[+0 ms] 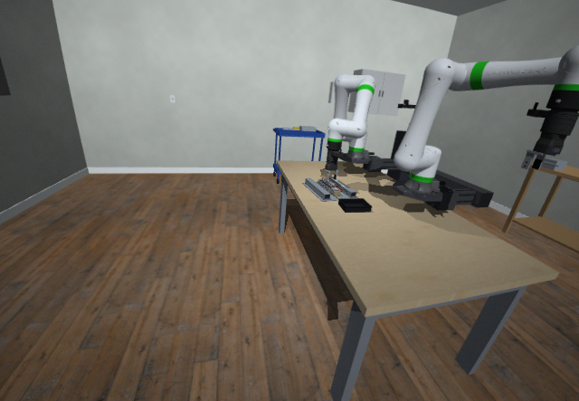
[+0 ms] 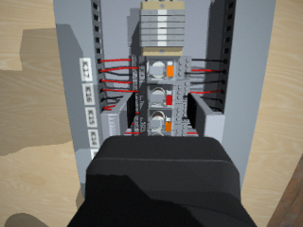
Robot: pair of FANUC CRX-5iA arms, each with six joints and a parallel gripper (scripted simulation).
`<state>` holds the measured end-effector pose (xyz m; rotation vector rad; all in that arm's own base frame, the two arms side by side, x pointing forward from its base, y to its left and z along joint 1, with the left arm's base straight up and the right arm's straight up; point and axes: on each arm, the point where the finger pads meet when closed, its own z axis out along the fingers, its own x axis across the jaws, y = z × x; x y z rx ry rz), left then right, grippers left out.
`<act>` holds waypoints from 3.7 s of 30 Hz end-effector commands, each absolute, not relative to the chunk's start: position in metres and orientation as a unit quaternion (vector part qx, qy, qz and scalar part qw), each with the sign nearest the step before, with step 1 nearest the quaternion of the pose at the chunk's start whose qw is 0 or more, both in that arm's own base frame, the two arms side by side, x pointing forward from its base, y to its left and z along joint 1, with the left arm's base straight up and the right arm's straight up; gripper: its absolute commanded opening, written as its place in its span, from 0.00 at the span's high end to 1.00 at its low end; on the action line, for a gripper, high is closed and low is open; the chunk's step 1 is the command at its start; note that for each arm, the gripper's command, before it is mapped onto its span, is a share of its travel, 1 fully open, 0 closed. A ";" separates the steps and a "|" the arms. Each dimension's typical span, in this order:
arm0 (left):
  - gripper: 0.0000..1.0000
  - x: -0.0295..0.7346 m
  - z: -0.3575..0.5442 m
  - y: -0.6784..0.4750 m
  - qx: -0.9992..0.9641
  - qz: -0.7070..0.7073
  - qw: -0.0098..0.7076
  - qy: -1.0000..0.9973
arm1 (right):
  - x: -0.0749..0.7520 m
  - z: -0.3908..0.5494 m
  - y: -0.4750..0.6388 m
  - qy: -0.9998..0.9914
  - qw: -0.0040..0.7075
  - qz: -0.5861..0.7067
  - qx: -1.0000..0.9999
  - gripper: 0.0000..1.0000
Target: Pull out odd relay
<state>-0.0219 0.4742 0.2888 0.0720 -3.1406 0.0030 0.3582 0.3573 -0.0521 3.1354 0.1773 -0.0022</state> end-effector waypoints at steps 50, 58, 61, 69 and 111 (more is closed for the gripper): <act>0.00 -0.022 0.290 0.474 0.023 0.000 0.000 -1.000 | 0.359 -0.061 0.358 0.056 0.000 0.000 0.998 0.02; 0.00 -0.022 0.290 0.474 0.023 0.000 0.000 -1.000 | 0.359 -0.065 0.358 0.056 0.000 0.000 0.998 0.02; 0.00 -0.022 0.290 0.474 0.023 0.000 0.000 -1.000 | 0.359 -0.068 0.358 0.056 0.000 0.000 0.998 0.02; 0.00 -0.022 0.290 0.474 0.023 0.000 0.000 -1.000 | 0.359 -0.075 0.358 0.056 0.000 0.000 0.998 0.02; 0.00 -0.022 0.290 0.474 0.023 0.000 0.000 -1.000 | 0.359 -0.093 0.358 0.056 0.000 0.000 0.998 0.02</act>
